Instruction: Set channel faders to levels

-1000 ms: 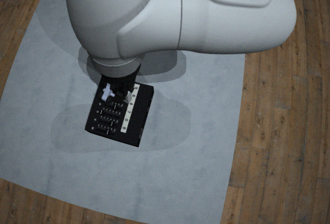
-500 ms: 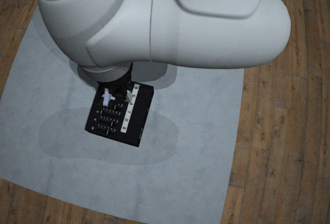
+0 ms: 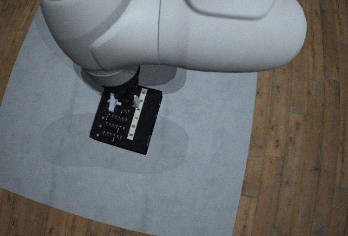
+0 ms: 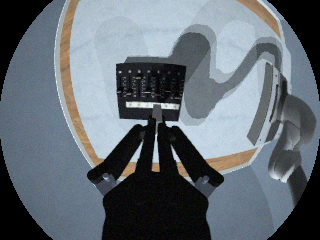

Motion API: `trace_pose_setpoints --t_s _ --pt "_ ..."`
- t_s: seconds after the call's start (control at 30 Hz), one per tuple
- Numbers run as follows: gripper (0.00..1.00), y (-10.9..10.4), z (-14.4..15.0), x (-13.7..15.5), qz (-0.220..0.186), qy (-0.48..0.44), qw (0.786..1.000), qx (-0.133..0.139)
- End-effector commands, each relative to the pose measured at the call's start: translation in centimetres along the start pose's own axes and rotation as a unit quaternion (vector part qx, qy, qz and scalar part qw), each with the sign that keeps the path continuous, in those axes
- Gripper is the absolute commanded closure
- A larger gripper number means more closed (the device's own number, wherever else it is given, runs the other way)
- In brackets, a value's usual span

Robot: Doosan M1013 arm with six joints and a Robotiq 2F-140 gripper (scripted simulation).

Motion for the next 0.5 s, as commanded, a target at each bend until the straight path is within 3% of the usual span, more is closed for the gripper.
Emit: trace_pose_setpoints --t_s 0.0,0.47 --pt "1.00 -0.01 0.00 0.00 0.000 0.000 1.000 0.000" --pt "1.00 0.24 0.00 0.00 0.000 0.000 1.000 0.000"
Point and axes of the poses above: the point where the finger pads meet when closed, its own y axis out along the fingers, its own z axis across the jaws, x = y × z, the point moved 5 cm from there along -y, back along the fingers, and after that the axes turned 4 degrees about y, right-handed, at the moved point
